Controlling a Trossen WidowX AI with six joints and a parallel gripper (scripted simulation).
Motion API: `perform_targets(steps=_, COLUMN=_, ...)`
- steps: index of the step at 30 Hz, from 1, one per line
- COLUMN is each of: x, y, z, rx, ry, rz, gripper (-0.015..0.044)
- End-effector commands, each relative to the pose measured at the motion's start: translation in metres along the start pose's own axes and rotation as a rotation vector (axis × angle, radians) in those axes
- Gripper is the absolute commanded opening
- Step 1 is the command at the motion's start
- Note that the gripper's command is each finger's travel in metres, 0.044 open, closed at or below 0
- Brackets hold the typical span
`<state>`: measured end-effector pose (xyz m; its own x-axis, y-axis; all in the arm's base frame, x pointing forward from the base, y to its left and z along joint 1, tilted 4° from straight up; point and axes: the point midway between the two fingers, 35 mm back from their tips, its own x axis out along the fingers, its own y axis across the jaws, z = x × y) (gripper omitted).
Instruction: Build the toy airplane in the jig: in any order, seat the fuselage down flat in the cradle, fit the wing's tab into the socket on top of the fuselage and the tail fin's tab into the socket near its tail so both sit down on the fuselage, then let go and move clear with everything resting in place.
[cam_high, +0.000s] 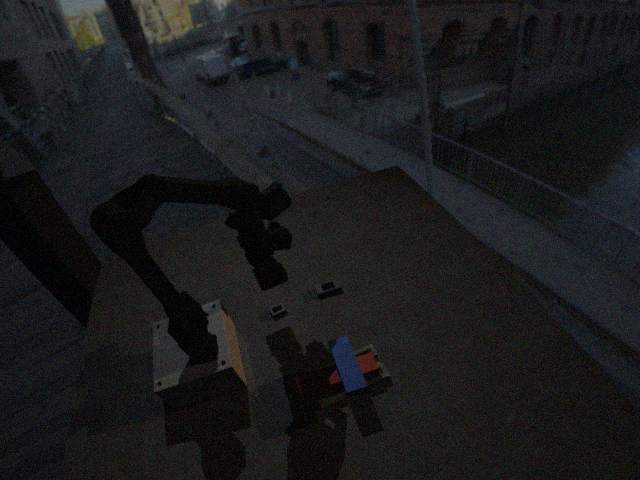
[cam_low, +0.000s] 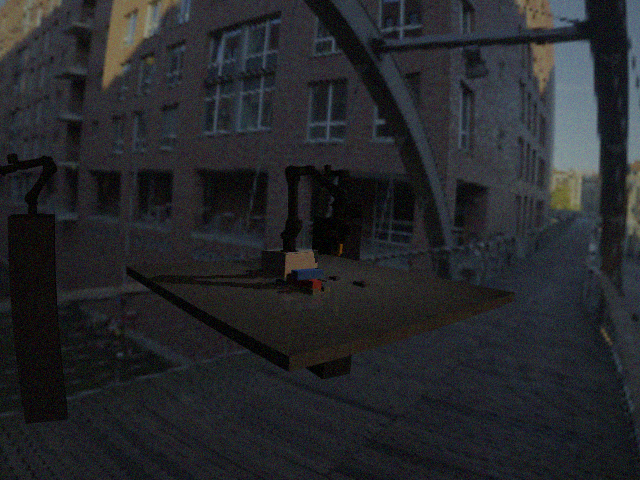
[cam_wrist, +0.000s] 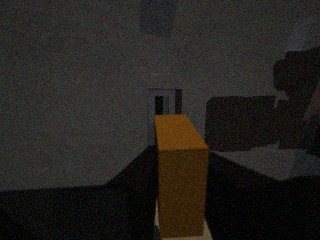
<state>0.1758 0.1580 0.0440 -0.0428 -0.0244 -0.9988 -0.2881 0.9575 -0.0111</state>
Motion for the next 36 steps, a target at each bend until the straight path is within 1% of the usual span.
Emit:
perform_targets(steps=1, x=-0.014, y=-0.001, z=-0.001, rx=0.005, ry=-0.007, rz=-0.004, gripper=0.0)
perform_targets(steps=7, x=-0.024, y=-0.003, z=-0.004, rx=0.008, ry=-0.008, rz=-0.005, gripper=0.0)
perform_targets(steps=36, x=-0.009, y=-0.089, z=0.023, rx=0.072, ry=-0.019, rz=-0.01, gripper=0.0)
